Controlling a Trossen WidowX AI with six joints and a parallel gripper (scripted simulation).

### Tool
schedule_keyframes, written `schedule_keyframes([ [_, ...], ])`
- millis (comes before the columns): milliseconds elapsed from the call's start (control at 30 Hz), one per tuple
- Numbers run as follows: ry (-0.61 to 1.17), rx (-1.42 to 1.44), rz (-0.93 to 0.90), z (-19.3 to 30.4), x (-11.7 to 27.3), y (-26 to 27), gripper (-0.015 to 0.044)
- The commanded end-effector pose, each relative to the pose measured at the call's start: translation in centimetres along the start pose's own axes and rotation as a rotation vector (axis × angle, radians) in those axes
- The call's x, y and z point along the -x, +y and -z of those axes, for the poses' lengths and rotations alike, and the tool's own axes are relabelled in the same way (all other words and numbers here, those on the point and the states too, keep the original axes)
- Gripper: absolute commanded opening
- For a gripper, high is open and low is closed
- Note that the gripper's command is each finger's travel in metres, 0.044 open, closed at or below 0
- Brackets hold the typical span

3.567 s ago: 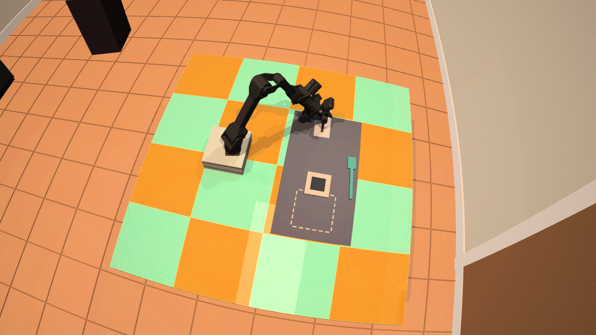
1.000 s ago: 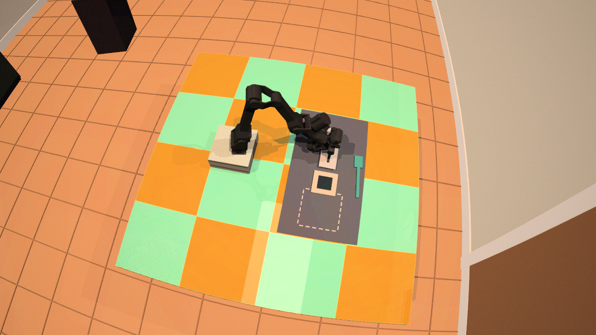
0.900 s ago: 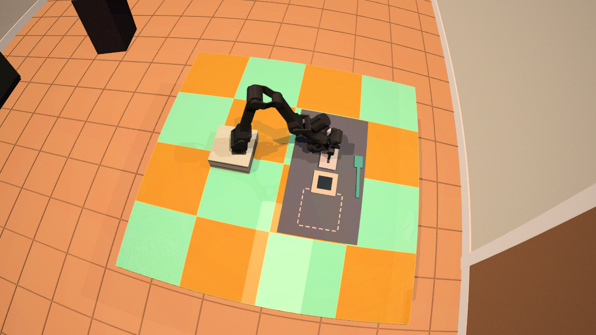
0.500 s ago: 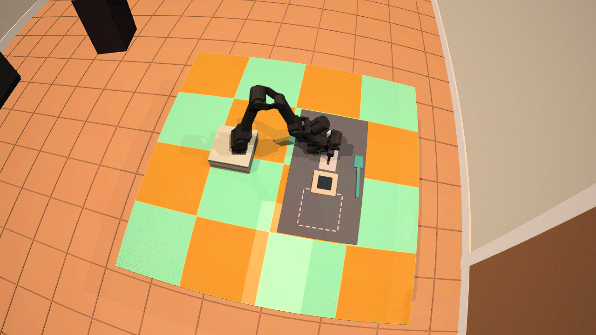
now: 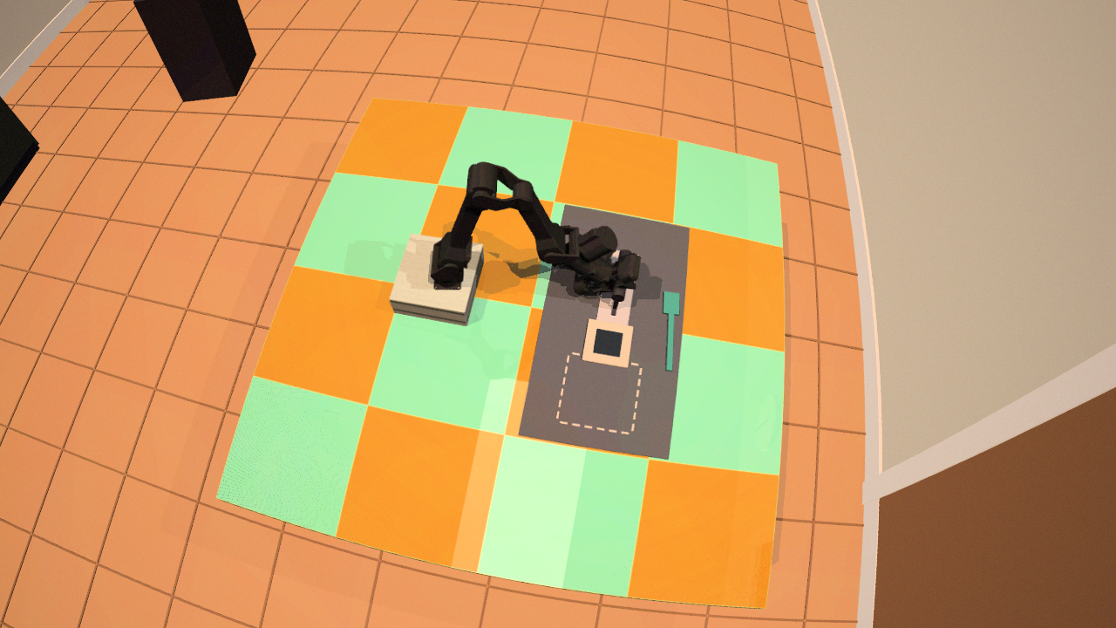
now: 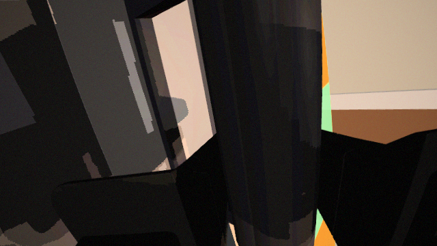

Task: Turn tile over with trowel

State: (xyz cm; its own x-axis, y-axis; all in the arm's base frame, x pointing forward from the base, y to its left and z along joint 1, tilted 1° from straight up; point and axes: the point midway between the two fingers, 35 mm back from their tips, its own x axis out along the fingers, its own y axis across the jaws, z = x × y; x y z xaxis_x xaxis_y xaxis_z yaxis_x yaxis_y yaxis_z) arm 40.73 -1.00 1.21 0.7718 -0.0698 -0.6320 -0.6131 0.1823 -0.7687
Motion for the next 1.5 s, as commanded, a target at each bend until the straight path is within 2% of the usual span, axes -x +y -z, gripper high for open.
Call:
schedule_keyframes([
  [0, 0.015, -0.001, 0.006, 1.2, 0.0, -0.2, 0.0],
  [767, 0.025, 0.012, 0.008, 3.3, 0.4, -0.4, 0.0],
  [967, 0.08, 0.077, 0.008, 2.8, 0.9, -1.1, 0.0],
  [1467, 0.084, 0.081, 0.009, 4.1, 3.0, -3.5, 0.0],
])
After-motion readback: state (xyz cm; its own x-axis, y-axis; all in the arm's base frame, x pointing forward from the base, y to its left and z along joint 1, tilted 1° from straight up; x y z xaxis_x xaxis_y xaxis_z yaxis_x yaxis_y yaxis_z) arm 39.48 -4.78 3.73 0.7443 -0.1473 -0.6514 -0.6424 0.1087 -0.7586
